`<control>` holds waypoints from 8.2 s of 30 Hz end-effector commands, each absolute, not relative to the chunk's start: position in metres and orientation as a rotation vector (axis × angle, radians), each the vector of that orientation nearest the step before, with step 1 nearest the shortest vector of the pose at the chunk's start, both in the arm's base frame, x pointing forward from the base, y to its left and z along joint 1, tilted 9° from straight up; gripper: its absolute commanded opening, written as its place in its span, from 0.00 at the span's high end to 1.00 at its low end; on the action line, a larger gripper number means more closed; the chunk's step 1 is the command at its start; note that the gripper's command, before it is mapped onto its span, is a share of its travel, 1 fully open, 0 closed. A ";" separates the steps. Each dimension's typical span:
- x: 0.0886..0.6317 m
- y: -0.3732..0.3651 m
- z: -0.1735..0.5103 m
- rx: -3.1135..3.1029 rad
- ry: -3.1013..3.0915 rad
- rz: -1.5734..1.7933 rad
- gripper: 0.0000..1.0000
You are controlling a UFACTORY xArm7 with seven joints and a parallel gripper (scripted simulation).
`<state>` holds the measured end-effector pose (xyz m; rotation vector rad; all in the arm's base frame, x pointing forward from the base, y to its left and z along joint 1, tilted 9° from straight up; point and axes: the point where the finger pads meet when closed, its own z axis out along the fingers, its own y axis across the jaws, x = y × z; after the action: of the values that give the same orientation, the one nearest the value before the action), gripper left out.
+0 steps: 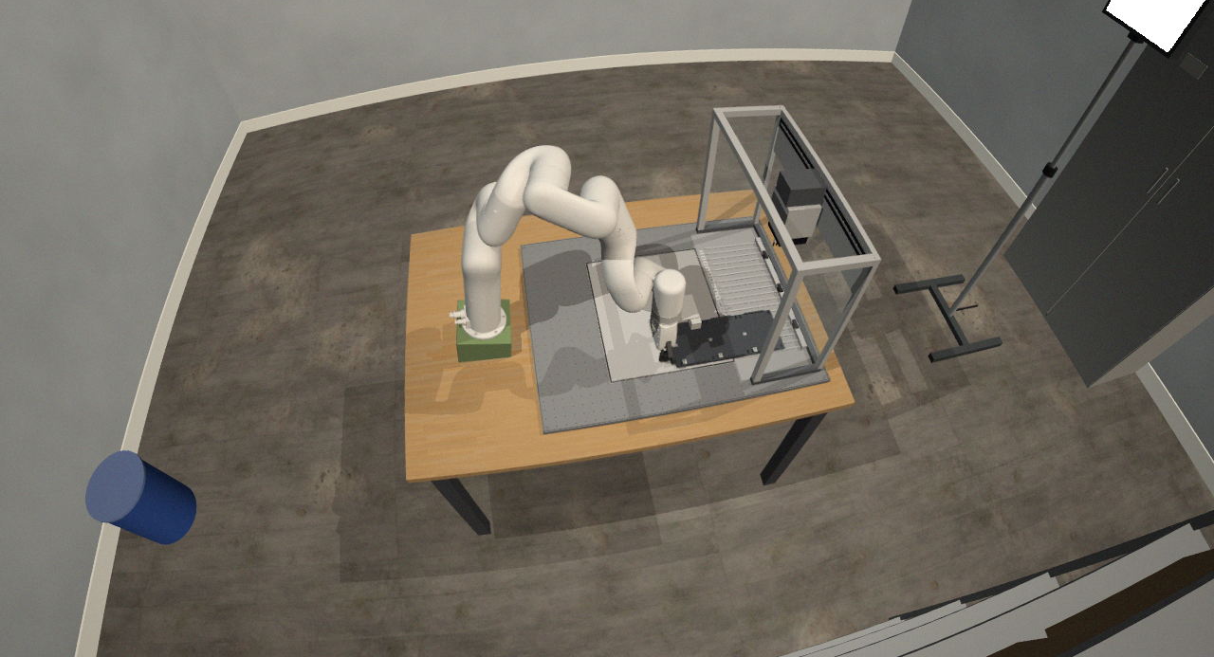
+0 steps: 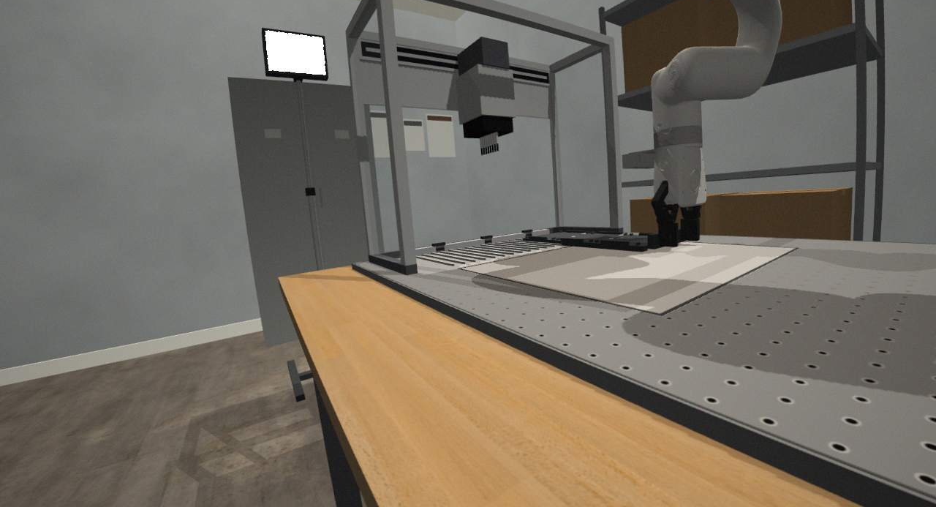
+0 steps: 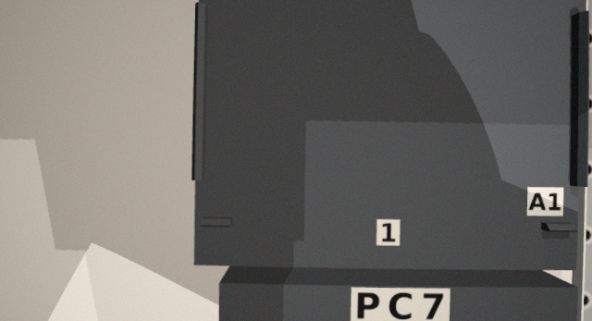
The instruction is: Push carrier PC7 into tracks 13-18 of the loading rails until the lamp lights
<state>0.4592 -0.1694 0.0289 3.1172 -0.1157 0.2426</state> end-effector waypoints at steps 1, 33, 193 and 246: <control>0.465 -0.170 0.031 3.115 -0.115 0.249 0.18; 0.493 -0.172 0.036 3.115 -0.115 0.250 0.18; 0.493 -0.172 0.103 3.115 -0.115 0.250 0.18; 0.481 -0.170 0.181 3.115 -0.115 0.250 0.18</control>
<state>0.4809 -0.1700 0.1727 3.1171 -0.1151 0.2434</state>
